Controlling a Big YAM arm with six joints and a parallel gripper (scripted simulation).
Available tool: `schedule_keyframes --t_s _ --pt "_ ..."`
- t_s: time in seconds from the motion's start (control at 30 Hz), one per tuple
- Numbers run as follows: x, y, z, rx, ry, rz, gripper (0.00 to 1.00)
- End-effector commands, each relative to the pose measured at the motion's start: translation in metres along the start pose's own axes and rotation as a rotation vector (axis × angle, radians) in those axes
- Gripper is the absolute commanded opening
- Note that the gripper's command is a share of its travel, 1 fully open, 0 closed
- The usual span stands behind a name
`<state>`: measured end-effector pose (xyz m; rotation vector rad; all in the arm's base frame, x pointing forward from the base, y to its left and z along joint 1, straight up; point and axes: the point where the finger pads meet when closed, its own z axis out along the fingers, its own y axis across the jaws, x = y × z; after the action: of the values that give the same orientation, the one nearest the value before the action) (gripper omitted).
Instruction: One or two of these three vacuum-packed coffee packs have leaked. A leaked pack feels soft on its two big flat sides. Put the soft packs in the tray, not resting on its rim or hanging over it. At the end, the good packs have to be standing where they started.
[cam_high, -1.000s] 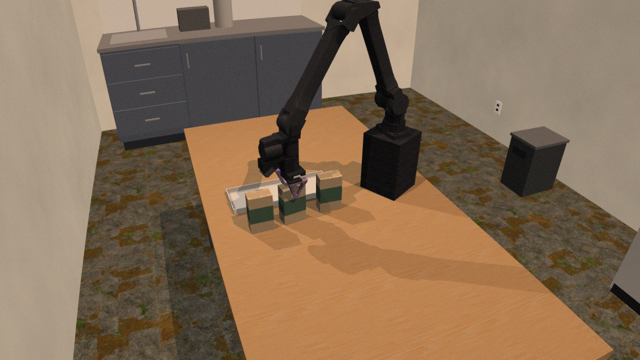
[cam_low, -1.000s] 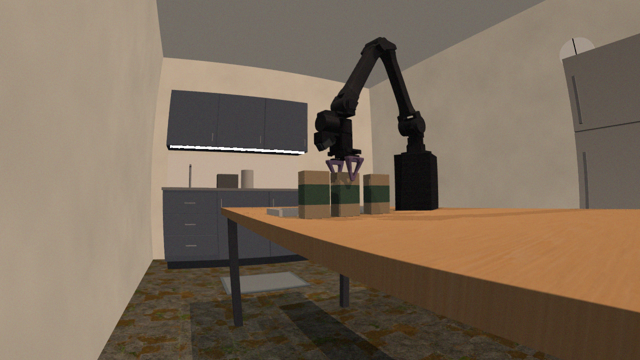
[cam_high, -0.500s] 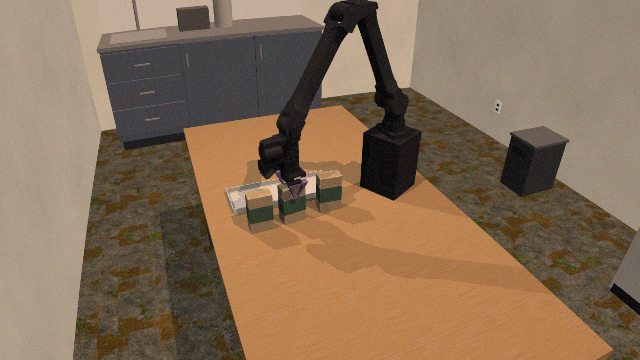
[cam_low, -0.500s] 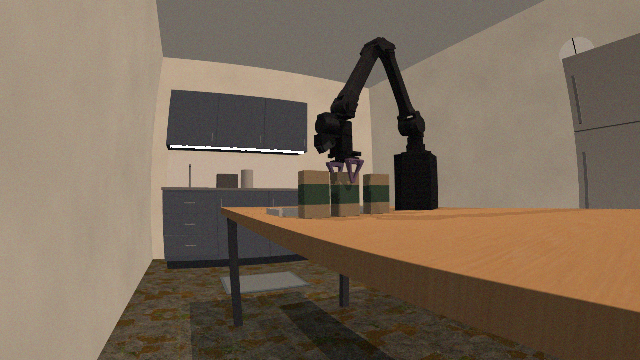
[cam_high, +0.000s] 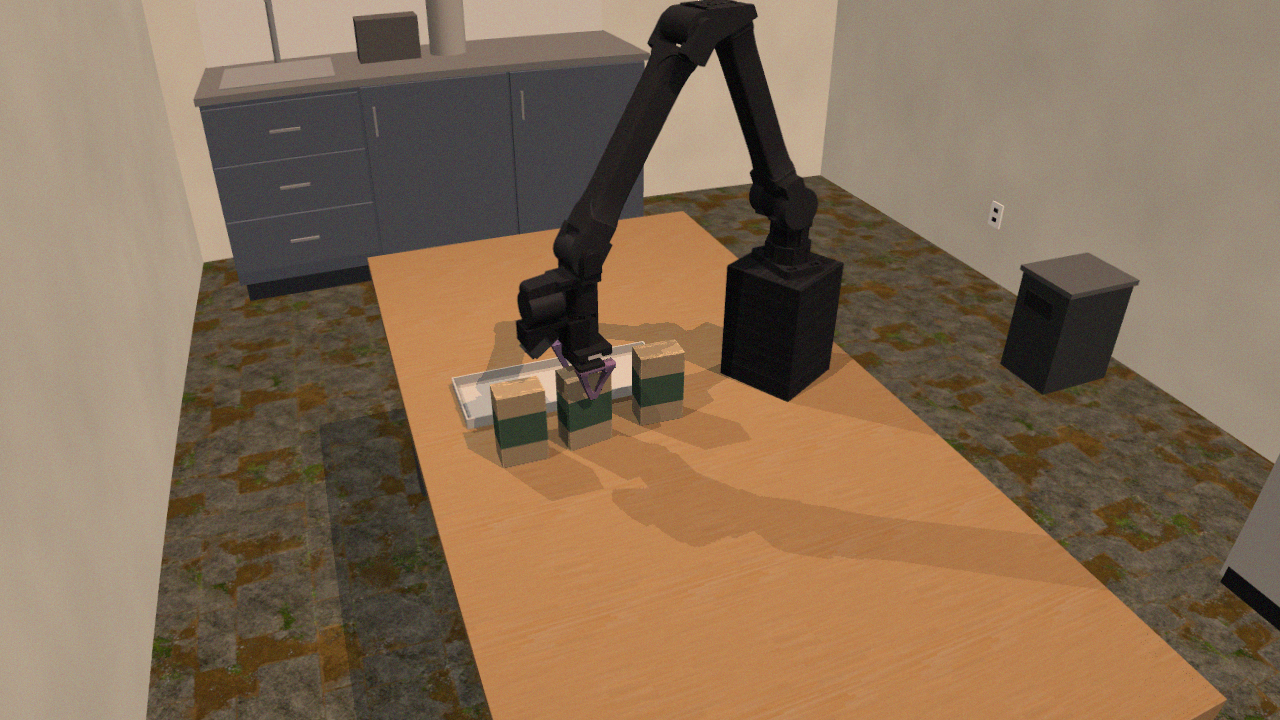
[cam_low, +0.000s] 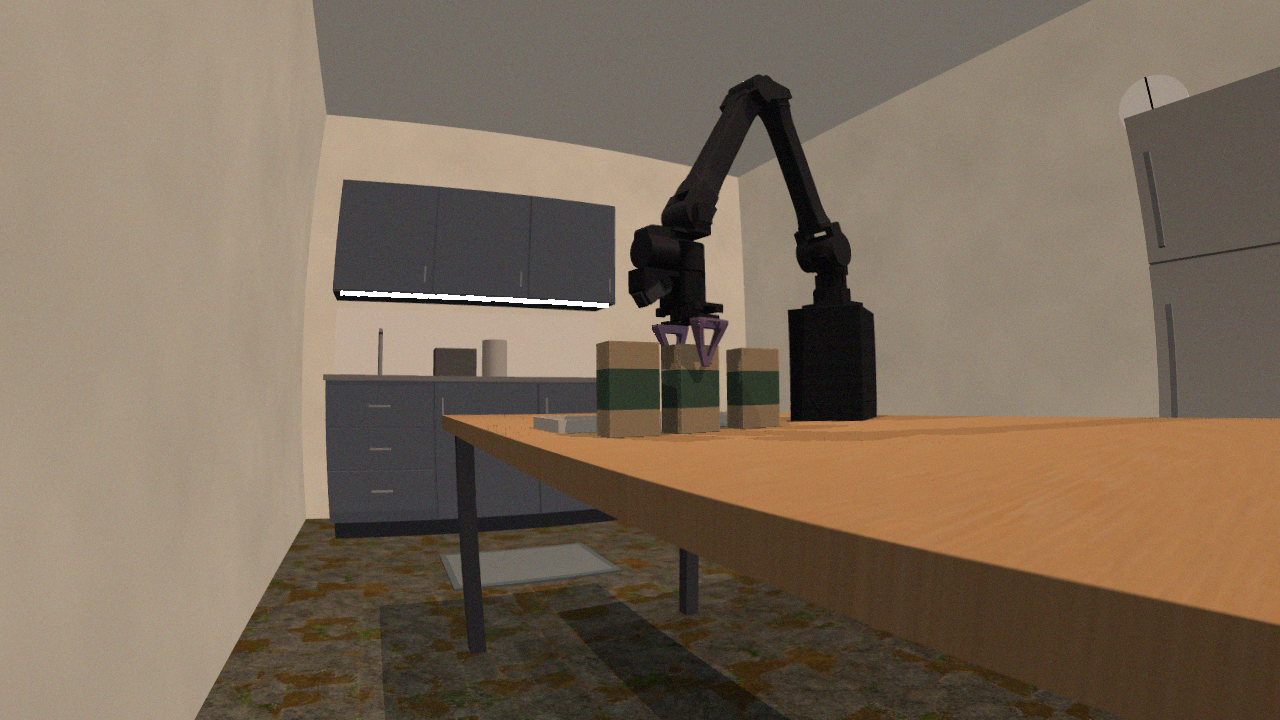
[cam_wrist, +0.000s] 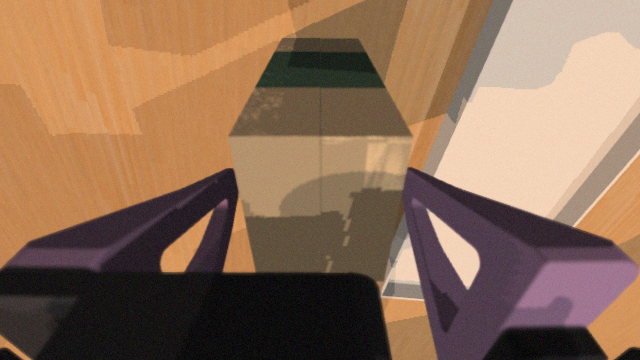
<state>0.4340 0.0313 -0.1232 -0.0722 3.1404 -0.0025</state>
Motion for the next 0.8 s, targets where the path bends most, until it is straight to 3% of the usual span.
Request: schedule_keyframes --t_s 0.0,0.47,0.5,0.77 --pt "-0.0075 -0.0034 -0.0039 -0.002 -0.019 -0.001 0.79" --pt "-0.0075 -0.0034 -0.0039 -0.002 -0.019 -0.001 0.79" --pt "-0.0075 -0.0034 -0.0039 -0.002 -0.019 -0.001 0.25" --pt "-0.0075 -0.0033 -0.0039 -0.002 -0.019 0.0 0.25"
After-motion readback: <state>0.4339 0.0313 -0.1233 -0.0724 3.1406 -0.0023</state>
